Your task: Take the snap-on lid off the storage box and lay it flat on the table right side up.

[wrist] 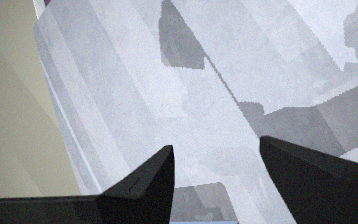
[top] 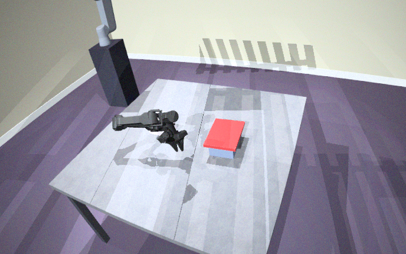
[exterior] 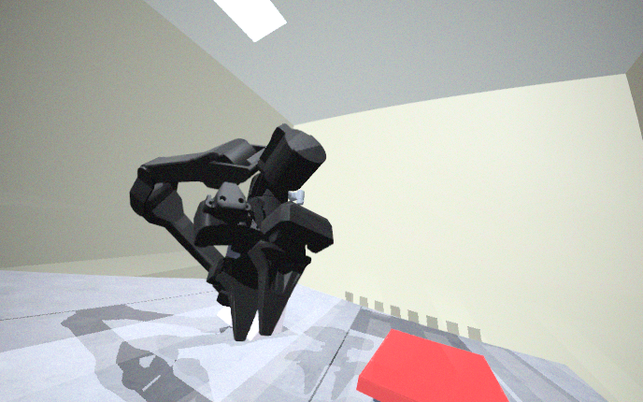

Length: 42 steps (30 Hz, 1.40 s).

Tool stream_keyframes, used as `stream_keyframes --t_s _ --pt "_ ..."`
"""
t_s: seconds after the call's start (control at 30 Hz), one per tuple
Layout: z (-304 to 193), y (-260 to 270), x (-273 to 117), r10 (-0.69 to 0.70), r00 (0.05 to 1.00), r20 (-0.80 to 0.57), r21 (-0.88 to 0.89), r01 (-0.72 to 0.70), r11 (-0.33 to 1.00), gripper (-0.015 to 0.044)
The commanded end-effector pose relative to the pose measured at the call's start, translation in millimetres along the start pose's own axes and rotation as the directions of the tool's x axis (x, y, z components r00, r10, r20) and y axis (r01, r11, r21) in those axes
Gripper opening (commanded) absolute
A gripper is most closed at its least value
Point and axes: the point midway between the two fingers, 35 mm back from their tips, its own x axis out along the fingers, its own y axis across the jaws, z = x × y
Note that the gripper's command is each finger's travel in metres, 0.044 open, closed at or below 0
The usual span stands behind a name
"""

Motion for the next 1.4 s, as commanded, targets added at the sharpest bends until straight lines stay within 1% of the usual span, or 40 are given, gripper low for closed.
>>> stream_keyframes --t_s 0.0,0.13,0.2,0.37,0.43,0.77,0.9,1.13,1.37 --pt "-69 9 -18 0.098 0.989 -0.114 -0.051 -0.104 0.993 0.0235" --pt "-127 6 -41 0.174 0.961 -0.213 -0.089 -0.196 0.976 0.0235" --pt "-137 4 -46 0.186 0.955 -0.23 -0.095 -0.212 0.973 0.0235" --pt "-205 -18 -82 0.267 0.894 -0.361 -0.136 -0.333 0.933 0.0235" --pt "-221 -26 -91 0.284 0.874 -0.393 -0.145 -0.364 0.92 0.0235" --pt "-217 -24 -90 0.282 0.879 -0.384 -0.147 -0.36 0.921 0.0235" --pt "-223 -28 -91 0.285 0.872 -0.398 -0.146 -0.367 0.919 0.0235" --pt "-231 -57 -42 0.287 0.872 -0.396 -0.146 -0.368 0.918 0.0235" --pt "-232 -58 -40 0.287 0.872 -0.396 -0.146 -0.368 0.918 0.0235"
